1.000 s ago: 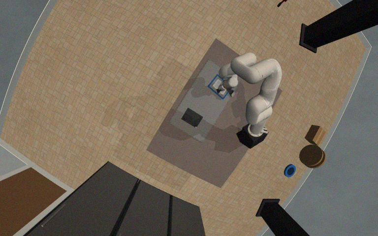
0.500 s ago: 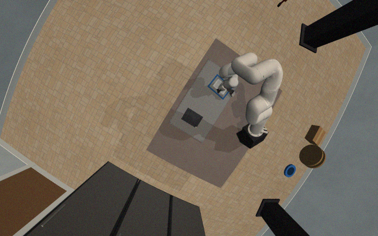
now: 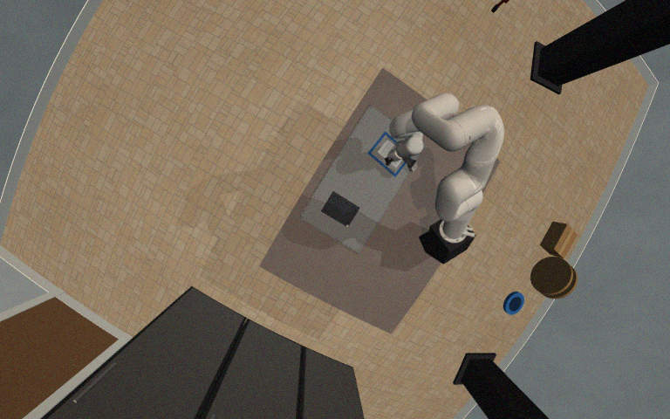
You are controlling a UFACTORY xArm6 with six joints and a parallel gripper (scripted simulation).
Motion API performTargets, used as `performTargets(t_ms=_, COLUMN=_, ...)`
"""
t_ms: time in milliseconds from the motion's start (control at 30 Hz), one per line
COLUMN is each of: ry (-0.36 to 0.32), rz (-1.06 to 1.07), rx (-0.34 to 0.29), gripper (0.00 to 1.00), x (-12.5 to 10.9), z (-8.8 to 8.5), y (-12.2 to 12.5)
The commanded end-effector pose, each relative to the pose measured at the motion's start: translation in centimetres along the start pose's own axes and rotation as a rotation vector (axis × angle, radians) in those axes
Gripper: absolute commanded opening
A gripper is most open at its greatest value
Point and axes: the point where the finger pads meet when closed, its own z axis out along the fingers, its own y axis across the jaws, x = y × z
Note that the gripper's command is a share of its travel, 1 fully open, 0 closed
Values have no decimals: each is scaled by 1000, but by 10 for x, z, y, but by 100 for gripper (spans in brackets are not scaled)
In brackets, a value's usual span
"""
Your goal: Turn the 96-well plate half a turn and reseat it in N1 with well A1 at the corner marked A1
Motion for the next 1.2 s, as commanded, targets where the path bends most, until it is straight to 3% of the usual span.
performTargets(t_ms=0, ry=-1, rz=0, rx=1, gripper=0, x=-1, z=-4, y=0)
performTargets(t_ms=400, ry=-1, rz=0, rx=1, gripper=0, x=-1, z=-6, y=0)
performTargets(t_ms=1167, ry=-1, rz=0, rx=1, gripper=0, x=-1, z=-39, y=0)
